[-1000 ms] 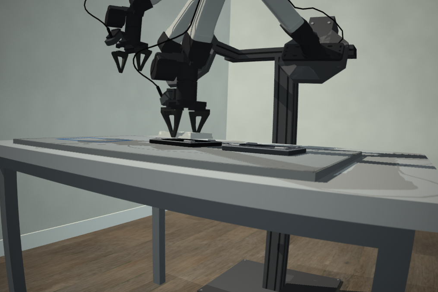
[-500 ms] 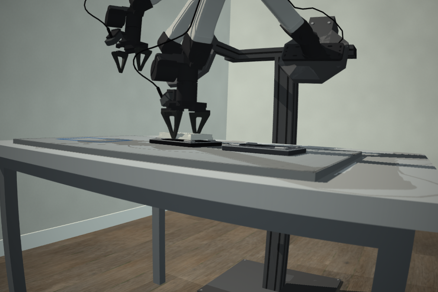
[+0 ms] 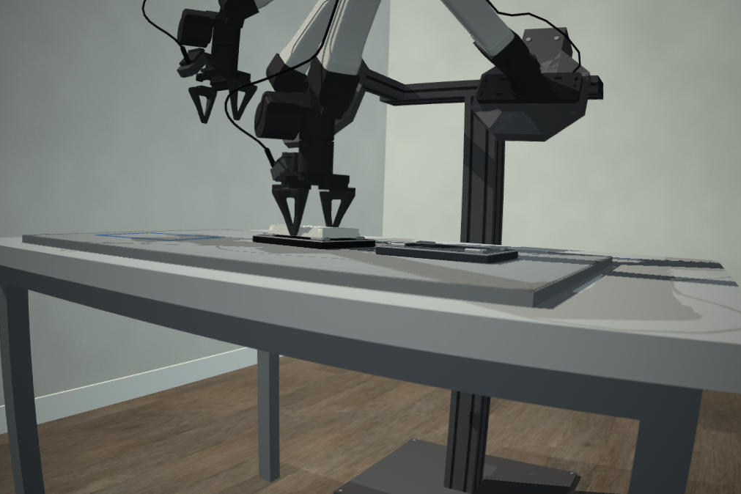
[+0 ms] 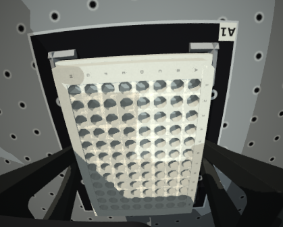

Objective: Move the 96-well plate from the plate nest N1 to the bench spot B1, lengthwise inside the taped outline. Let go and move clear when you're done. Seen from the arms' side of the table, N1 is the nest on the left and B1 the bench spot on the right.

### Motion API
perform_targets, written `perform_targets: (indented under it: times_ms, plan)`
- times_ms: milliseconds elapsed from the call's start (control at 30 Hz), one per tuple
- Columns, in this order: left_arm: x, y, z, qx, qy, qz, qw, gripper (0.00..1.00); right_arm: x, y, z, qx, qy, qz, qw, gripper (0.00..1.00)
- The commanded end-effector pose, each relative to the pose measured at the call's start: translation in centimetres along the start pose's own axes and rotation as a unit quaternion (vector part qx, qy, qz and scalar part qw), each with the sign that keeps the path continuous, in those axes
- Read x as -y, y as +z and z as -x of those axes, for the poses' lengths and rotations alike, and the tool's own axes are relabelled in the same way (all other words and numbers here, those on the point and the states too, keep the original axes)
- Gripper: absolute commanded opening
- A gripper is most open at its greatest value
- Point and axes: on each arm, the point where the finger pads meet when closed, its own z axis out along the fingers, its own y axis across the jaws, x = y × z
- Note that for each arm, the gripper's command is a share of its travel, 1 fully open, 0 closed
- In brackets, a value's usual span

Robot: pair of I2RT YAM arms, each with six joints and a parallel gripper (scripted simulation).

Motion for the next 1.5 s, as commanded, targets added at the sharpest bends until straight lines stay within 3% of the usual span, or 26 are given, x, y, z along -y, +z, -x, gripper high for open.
perform_targets:
  times_ms: [0, 133, 167, 1467]
  plan:
    - [-0.27, -0.16, 0.17, 0.003, -0.001, 0.003, 1.0, 0.0, -0.13, -0.1, -0.02, -0.001, -0.002, 0.003, 1.0, 1.0]
    - [-0.28, -0.16, 0.17, 0.003, -0.001, 0.003, 1.0, 0.0, -0.13, -0.1, -0.02, -0.001, -0.002, 0.003, 1.0, 1.0]
    - [-0.28, -0.16, 0.17, 0.003, -0.001, 0.003, 1.0, 1.0, -0.13, -0.1, -0.02, -0.001, -0.002, 0.003, 1.0, 1.0]
    - [-0.29, -0.16, 0.15, 0.003, -0.001, 0.003, 1.0, 1.0, -0.13, -0.1, -0.02, -0.001, -0.002, 0.003, 1.0, 1.0]
